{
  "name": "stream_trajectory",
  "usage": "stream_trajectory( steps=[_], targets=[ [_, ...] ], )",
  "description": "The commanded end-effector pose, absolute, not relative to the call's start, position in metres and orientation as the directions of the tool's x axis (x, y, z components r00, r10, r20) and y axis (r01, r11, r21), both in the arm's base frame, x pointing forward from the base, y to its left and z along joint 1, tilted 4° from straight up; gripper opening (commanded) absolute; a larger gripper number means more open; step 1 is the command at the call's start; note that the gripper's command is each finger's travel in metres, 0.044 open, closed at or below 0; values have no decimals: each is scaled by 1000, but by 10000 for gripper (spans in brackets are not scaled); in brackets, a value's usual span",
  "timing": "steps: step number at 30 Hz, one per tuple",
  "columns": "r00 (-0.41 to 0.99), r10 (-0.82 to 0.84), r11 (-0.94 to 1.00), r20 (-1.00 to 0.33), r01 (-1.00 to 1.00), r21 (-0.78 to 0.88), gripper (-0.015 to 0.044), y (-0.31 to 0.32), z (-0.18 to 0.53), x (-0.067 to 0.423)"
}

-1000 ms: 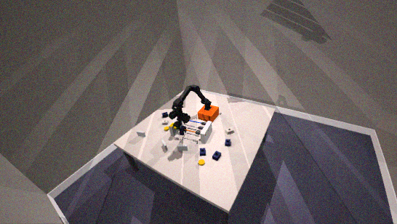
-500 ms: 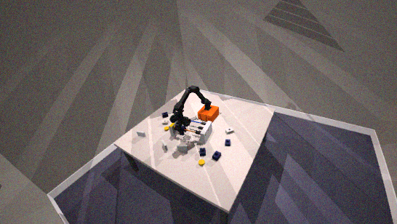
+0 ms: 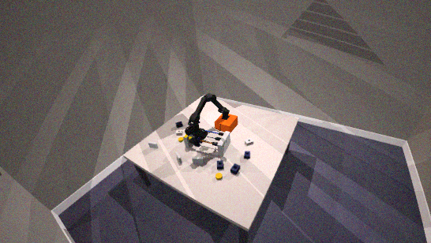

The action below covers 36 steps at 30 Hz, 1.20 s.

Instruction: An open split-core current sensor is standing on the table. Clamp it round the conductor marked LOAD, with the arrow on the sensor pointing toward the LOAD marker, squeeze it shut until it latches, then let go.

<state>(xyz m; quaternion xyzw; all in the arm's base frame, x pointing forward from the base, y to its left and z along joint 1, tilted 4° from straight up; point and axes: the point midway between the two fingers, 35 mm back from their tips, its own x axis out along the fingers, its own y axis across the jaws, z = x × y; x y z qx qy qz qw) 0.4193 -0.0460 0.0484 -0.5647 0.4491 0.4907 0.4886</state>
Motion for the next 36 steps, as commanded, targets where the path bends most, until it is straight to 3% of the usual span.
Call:
stream_trajectory(
  steps=[1,6,29,36],
  targets=[
    [103,-30,-124,-994,-987,-98,440,-47,38,418],
    [103,-30,-124,-994,-987,-98,440,-47,38,418],
    [110,-27,-119,-994,-987,-106,287,-46,42,419],
    [110,-27,-119,-994,-987,-106,103,-46,42,419]
  ],
)
